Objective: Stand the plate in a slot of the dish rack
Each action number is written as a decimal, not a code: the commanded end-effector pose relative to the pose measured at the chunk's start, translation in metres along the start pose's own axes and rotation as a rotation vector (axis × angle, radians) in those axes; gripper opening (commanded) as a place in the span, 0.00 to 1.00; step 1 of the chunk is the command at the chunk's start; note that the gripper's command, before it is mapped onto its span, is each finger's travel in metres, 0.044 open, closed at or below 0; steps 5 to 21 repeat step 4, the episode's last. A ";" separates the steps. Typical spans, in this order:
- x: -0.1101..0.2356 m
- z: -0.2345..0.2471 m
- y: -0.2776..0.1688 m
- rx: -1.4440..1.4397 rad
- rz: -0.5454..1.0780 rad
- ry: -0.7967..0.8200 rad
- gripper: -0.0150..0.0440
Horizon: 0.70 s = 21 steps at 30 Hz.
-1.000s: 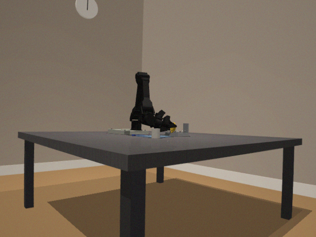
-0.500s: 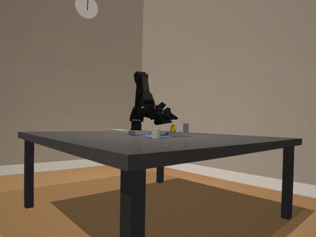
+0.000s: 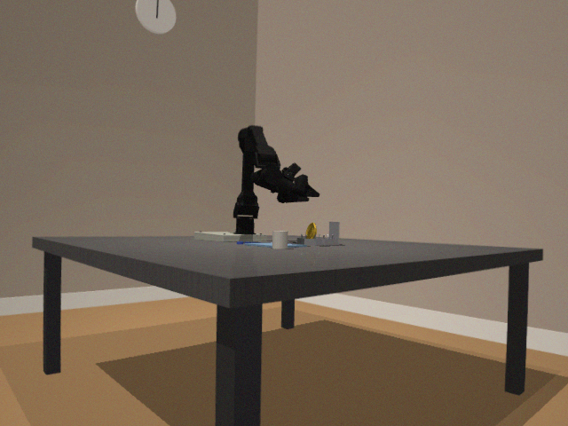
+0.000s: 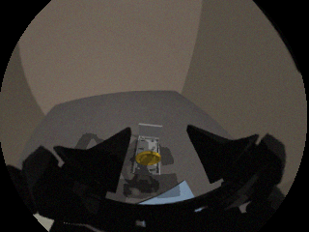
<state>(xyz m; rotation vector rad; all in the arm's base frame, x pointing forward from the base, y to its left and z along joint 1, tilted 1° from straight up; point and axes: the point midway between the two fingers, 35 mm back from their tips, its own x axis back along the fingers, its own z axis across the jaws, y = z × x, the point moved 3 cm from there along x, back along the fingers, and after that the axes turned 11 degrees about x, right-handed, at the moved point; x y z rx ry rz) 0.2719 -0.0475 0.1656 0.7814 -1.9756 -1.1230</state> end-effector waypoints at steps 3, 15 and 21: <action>0.004 -0.004 0.006 -0.120 0.128 0.039 0.93; 0.005 -0.004 0.007 -0.144 0.152 0.044 0.93; 0.005 -0.004 0.007 -0.144 0.152 0.044 0.93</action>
